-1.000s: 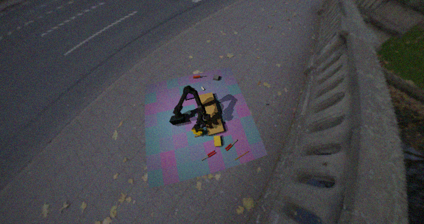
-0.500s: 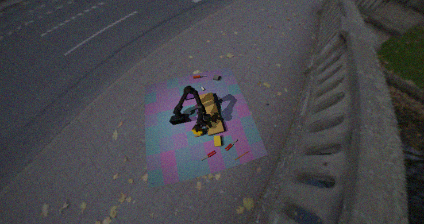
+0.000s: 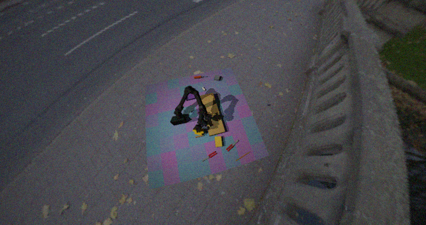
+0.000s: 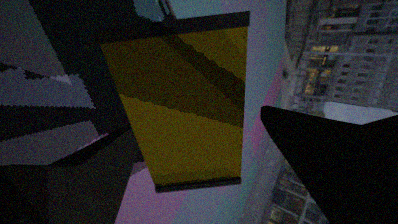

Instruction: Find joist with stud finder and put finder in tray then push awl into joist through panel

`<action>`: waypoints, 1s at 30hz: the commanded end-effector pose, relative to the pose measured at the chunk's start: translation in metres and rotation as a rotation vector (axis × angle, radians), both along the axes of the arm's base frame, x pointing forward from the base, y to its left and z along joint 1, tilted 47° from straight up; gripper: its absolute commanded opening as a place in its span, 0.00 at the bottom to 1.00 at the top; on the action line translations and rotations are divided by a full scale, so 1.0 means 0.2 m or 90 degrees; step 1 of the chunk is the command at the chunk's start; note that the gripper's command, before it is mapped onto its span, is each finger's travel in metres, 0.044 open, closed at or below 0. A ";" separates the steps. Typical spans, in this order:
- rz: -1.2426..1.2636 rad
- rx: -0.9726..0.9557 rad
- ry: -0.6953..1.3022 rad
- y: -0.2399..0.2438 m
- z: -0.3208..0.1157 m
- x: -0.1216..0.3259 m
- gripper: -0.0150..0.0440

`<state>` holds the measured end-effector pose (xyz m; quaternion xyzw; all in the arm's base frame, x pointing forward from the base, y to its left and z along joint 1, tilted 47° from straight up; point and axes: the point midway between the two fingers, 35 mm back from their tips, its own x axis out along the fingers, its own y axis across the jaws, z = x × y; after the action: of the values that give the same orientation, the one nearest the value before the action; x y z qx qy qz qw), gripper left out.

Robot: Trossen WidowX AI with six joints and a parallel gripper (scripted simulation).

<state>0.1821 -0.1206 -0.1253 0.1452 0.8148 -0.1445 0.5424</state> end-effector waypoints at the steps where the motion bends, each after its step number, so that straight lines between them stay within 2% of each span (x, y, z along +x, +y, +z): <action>1: 0.000 -0.005 -0.004 -0.01 0.03 0.02 1.00; 12: 0.000 -0.004 -0.004 -0.03 0.14 0.06 1.00; 20: 0.002 -0.002 0.000 -0.23 0.58 0.11 1.00; 21: -0.001 0.003 0.004 -0.17 0.44 0.10 1.00; 30: -0.001 0.003 0.004 -0.17 0.44 0.10 1.00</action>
<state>0.2030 -0.1555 -0.0372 0.1451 0.8160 -0.1438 0.5408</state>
